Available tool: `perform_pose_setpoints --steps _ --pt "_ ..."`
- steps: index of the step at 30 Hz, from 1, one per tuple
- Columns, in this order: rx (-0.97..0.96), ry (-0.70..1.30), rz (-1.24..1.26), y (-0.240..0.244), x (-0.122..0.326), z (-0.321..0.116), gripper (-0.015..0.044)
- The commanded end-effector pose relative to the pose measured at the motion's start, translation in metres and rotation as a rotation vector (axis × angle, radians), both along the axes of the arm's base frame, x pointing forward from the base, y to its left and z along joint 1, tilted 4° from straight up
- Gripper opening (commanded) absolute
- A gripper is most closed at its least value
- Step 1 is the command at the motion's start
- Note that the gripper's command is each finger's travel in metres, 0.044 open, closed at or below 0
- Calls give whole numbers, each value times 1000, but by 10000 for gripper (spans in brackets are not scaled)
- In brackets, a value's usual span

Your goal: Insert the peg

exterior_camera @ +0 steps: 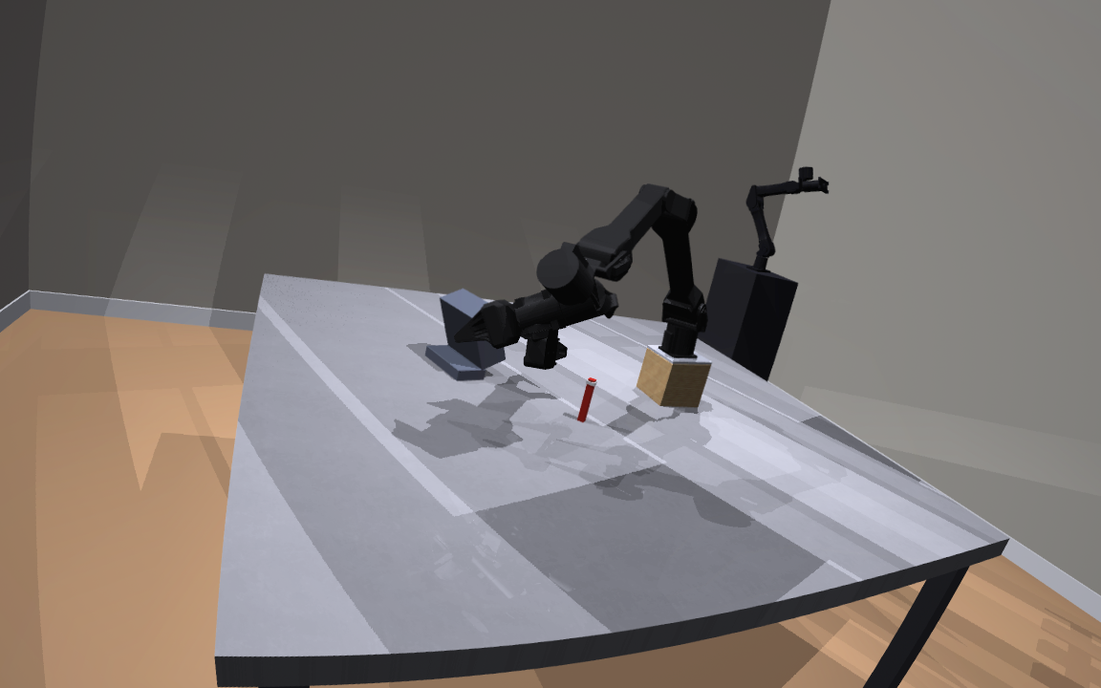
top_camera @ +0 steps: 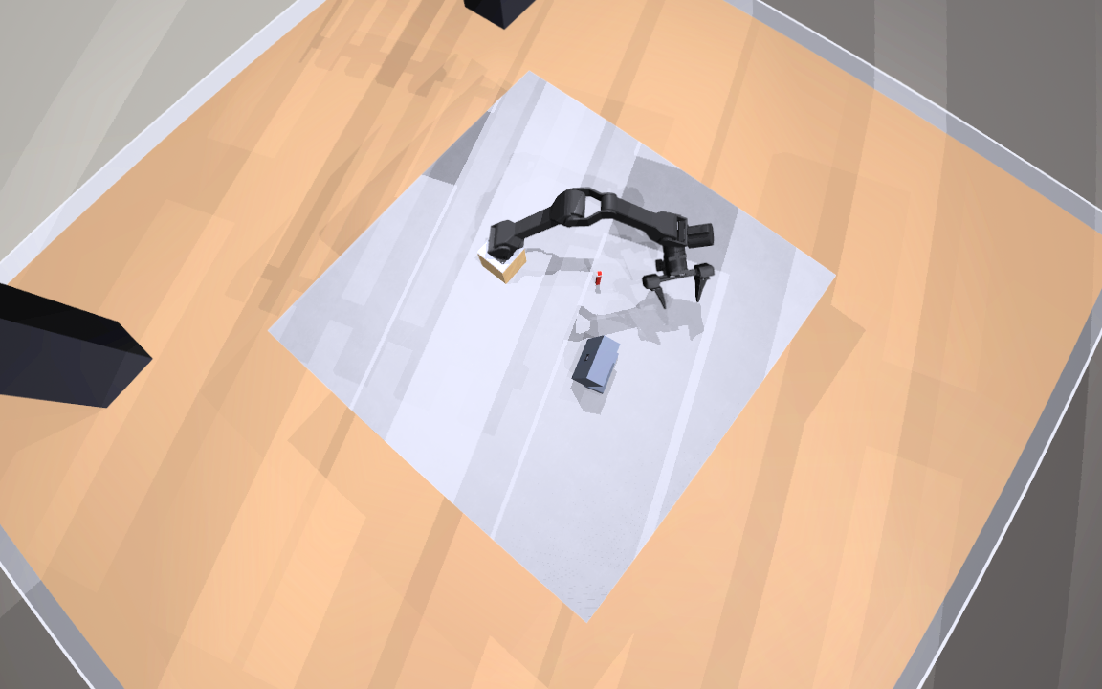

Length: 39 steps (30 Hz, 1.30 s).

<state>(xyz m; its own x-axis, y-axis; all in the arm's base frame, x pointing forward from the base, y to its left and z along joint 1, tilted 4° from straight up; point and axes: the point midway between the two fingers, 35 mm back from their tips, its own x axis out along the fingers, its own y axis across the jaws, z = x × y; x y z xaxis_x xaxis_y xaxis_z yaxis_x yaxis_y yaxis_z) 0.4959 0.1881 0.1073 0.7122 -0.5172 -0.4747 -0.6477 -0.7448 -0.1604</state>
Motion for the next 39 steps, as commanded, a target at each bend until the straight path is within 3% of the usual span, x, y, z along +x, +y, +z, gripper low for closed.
perform_pose_setpoints --steps 1,39 --pt "79 10 -28 -5 -8 -9 440" --pt "861 67 -597 -39 -114 -40 440"
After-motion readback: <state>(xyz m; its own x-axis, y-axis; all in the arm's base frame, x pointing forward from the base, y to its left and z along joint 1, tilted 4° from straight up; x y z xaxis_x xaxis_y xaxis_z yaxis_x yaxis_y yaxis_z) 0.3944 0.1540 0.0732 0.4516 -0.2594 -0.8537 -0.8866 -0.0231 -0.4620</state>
